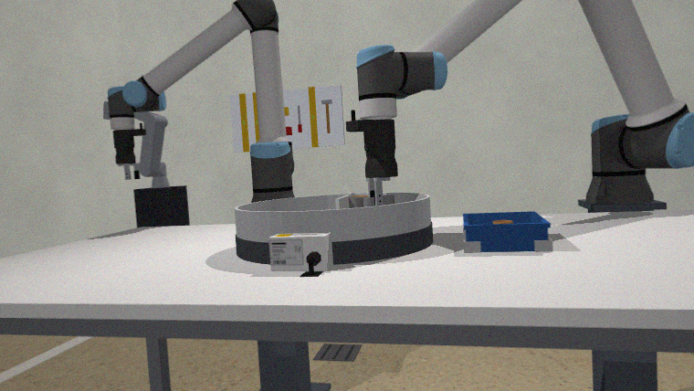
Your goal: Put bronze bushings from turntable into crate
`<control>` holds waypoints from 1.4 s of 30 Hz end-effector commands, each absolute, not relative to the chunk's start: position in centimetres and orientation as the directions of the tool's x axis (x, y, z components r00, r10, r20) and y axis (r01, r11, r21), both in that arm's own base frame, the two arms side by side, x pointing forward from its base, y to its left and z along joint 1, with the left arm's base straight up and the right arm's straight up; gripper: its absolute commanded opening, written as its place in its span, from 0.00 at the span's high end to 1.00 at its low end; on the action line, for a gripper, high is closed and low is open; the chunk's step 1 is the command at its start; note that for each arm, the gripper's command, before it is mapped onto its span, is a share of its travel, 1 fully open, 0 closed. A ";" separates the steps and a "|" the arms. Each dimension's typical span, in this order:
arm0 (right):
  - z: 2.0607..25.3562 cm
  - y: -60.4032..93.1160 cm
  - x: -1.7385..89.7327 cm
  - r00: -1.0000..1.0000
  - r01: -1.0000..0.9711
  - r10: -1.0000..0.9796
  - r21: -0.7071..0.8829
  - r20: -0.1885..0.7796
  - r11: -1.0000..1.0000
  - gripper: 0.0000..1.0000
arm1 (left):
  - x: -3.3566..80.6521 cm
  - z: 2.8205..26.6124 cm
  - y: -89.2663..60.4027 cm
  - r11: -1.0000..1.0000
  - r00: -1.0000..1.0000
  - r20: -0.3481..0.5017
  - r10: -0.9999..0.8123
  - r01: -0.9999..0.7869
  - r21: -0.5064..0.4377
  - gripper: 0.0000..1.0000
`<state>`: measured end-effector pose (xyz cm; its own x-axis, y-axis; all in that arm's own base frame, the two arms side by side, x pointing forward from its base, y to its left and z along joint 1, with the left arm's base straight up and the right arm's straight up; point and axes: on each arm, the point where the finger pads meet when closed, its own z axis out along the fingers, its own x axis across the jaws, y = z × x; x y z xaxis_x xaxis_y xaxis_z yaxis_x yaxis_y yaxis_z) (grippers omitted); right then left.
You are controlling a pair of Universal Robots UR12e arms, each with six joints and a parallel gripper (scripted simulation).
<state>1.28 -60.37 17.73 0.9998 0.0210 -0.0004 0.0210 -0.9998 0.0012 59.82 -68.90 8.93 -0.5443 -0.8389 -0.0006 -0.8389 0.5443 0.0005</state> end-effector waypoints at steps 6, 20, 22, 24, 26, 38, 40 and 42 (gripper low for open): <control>17.7 -60.4 1.3 1.000 0.022 0.022 0.000 0.000 -1.000 0.00 | 59.7 9.1 -69.2 0.546 -0.546 0.001 -0.838 -0.838 -0.002 1.00; 17.7 -60.4 1.3 1.000 0.022 0.022 0.000 0.000 -1.000 0.00 | 59.7 9.1 -69.2 0.546 -0.546 0.001 -0.838 -0.838 -0.002 1.00; 17.7 -60.4 1.3 1.000 0.022 0.022 0.000 0.000 -1.000 0.00 | 59.7 9.1 -69.2 0.546 -0.546 0.001 -0.838 -0.838 -0.002 1.00; 17.7 -60.4 1.3 1.000 0.022 0.022 0.000 0.000 -1.000 0.00 | 59.7 9.1 -69.2 0.546 -0.546 0.001 -0.838 -0.838 -0.002 1.00; 17.7 -60.4 1.3 1.000 0.022 0.022 0.000 0.000 -1.000 0.00 | 59.7 9.1 -69.2 0.546 -0.546 0.001 -0.838 -0.838 -0.002 1.00; 17.7 -60.4 1.3 1.000 0.022 0.022 0.000 0.000 -1.000 0.00 | 59.7 9.1 -69.2 0.546 -0.546 0.001 -0.838 -0.838 -0.002 1.00; 17.7 -60.4 1.3 1.000 0.022 0.022 0.000 0.000 -1.000 0.00 | 59.7 9.1 -69.2 0.546 -0.546 0.001 -0.838 -0.838 -0.002 1.00; 17.7 -60.4 1.3 1.000 0.022 0.022 0.000 0.000 -1.000 0.00 | 59.7 9.1 -69.2 0.546 -0.546 0.001 -0.838 -0.838 -0.002 1.00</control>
<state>1.28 -60.37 17.73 0.9998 0.0210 -0.0004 0.0210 -0.9998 0.0012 59.84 -68.89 8.93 -0.5442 -0.8390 -0.0010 -0.8390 0.5442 0.0002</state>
